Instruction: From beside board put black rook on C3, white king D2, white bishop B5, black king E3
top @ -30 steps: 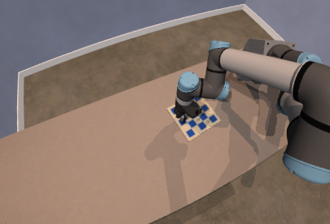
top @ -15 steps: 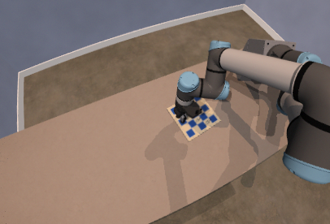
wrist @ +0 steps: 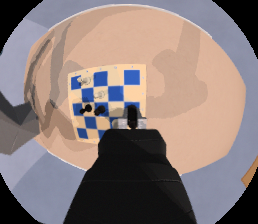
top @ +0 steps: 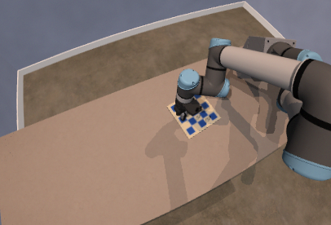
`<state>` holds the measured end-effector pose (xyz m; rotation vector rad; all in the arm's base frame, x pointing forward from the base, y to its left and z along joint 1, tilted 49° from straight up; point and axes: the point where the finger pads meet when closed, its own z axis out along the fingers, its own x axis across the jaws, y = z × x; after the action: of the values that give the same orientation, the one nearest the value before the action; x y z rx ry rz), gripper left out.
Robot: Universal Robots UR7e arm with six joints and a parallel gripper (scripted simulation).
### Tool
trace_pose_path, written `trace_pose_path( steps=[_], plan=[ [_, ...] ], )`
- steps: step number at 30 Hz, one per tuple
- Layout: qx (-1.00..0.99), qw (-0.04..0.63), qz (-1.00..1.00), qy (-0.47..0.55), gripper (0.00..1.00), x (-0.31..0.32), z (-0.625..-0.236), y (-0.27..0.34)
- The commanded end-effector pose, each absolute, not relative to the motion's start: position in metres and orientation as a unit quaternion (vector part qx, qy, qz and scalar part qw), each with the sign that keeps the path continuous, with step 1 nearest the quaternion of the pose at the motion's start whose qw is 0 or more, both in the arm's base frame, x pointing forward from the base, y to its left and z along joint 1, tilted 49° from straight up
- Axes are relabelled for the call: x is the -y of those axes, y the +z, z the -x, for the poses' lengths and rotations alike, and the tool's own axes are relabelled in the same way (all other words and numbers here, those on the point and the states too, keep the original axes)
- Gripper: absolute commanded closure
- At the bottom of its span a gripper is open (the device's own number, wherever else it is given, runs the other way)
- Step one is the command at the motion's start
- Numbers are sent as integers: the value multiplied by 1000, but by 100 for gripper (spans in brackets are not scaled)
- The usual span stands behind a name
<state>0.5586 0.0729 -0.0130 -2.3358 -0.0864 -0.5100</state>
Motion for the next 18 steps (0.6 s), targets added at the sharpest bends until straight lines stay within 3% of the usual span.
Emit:
trace_pose_path(
  steps=[1, 18],
  plan=[
    [34, 366, 909, -199, 100, -73, -559, -13],
    [34, 366, 909, -199, 100, -75, -560, -15]
  ],
)
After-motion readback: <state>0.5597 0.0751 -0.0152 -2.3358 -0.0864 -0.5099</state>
